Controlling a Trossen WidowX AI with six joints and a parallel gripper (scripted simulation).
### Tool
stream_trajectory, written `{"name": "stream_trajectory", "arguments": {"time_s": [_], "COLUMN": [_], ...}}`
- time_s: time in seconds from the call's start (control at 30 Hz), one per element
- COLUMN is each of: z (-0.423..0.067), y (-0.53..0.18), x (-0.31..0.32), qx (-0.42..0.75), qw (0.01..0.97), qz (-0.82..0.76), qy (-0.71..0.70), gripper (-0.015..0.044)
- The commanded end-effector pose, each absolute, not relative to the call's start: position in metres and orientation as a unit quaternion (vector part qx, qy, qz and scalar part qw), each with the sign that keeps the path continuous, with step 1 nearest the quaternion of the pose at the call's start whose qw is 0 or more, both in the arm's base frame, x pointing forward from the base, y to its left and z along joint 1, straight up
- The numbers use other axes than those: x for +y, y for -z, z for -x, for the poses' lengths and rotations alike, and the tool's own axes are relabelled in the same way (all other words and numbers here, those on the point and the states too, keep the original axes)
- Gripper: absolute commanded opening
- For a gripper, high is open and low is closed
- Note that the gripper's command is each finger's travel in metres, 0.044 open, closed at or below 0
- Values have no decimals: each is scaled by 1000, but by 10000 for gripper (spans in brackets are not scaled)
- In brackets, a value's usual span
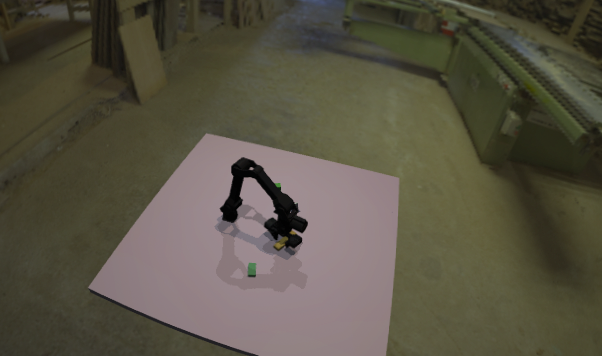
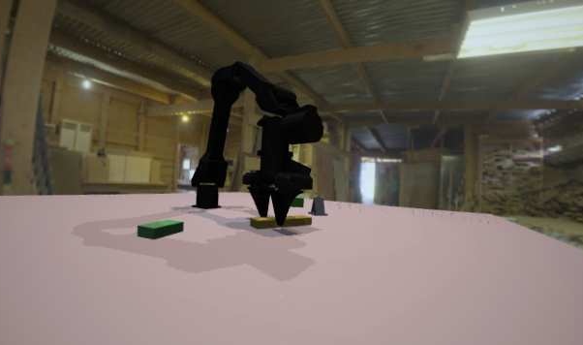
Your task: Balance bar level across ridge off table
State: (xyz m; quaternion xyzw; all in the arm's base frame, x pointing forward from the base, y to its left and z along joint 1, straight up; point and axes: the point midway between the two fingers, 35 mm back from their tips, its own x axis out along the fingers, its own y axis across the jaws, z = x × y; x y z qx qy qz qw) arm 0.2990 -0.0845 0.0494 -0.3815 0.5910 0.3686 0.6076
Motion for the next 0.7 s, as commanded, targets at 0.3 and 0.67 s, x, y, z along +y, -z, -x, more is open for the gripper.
{"name": "stream_trajectory", "arguments": {"time_s": [0.3,0.67], "z": [-298,-298], "y": [-48,-48], "x": [-84,-84], "qx": [592,592], "qw": [607,607], "qz": [381,381], "qy": [-370,-370], "gripper": [289,98]}}
